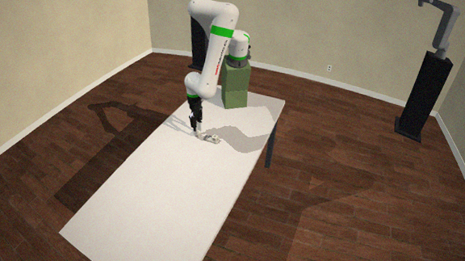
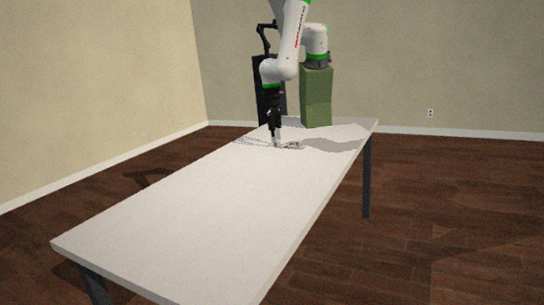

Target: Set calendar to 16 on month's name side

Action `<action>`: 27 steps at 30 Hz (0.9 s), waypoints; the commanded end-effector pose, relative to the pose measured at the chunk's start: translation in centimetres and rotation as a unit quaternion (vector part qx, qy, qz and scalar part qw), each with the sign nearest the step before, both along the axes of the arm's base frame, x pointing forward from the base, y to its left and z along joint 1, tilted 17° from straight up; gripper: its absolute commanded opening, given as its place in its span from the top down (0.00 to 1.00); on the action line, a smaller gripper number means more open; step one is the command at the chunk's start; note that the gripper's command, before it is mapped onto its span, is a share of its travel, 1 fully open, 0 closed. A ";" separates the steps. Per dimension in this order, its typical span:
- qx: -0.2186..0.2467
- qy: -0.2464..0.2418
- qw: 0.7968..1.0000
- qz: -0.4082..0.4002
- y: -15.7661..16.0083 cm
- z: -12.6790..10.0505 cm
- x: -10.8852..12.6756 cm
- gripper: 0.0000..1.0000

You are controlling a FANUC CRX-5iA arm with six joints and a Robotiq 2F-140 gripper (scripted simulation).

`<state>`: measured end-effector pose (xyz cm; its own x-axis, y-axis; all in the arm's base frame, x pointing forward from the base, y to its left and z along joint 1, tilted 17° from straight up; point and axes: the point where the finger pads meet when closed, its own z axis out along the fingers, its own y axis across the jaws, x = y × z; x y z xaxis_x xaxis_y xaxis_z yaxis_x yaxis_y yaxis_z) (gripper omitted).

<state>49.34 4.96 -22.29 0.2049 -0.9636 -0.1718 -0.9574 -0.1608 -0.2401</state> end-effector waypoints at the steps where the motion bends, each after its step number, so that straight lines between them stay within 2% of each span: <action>1: 0.000 0.000 1.000 0.000 0.1 -0.4 0.1 0.71; 11: 0.000 0.000 1.000 0.000 0.4 -1.7 0.4 0.71; 27: 0.000 0.000 1.000 0.000 0.4 -1.9 0.4 0.71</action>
<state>49.74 5.37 -24.15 0.2050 -0.9635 -0.1720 -0.9573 -0.1608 -0.2401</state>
